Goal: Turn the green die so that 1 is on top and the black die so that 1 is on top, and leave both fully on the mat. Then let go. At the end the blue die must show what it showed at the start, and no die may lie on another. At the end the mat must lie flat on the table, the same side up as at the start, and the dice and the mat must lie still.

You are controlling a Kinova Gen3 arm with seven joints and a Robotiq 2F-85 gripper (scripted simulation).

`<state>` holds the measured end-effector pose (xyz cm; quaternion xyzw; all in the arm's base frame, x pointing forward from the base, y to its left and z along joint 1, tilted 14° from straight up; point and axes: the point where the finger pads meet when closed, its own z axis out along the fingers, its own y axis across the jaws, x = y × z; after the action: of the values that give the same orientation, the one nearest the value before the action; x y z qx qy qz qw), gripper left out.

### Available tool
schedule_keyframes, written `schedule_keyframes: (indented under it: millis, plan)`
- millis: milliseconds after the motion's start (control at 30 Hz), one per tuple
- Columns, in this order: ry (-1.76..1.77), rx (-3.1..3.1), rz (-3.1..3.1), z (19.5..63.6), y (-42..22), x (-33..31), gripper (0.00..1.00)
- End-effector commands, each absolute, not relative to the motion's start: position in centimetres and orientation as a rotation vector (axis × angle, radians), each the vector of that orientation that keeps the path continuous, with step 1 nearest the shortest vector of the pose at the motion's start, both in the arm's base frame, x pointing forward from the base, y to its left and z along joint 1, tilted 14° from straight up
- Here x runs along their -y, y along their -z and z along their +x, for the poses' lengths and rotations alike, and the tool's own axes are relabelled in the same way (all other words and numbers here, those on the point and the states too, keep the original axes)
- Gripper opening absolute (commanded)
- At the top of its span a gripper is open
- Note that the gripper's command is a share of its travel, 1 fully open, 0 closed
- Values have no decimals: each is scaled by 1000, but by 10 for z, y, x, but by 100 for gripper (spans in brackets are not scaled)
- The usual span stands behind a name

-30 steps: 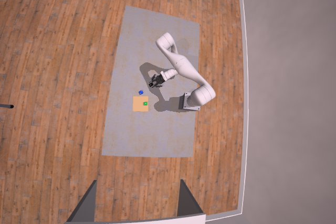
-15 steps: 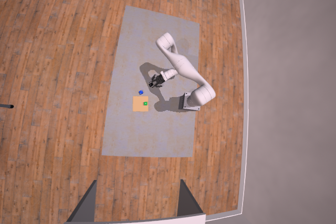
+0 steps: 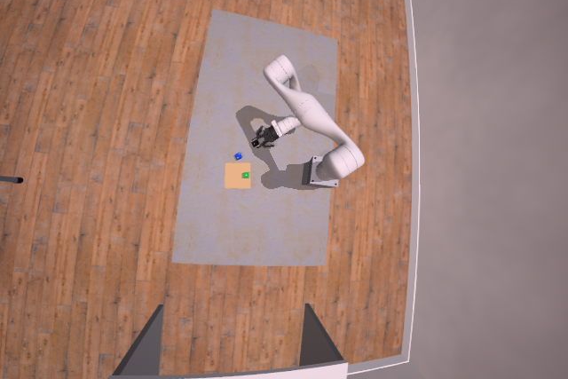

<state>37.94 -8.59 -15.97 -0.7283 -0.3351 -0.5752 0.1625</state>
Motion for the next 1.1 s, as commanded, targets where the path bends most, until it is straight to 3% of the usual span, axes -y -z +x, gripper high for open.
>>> schedule_keyframes:
  millis: [0, 167, 667, 1067]
  plan:
    - [1642, 957, -2078, 380, 159, 86, 26]
    - [1642, 957, -2078, 380, 159, 86, 26]
    - [1642, 957, -2078, 380, 159, 86, 46]
    - [1642, 957, -2078, 380, 159, 86, 46]
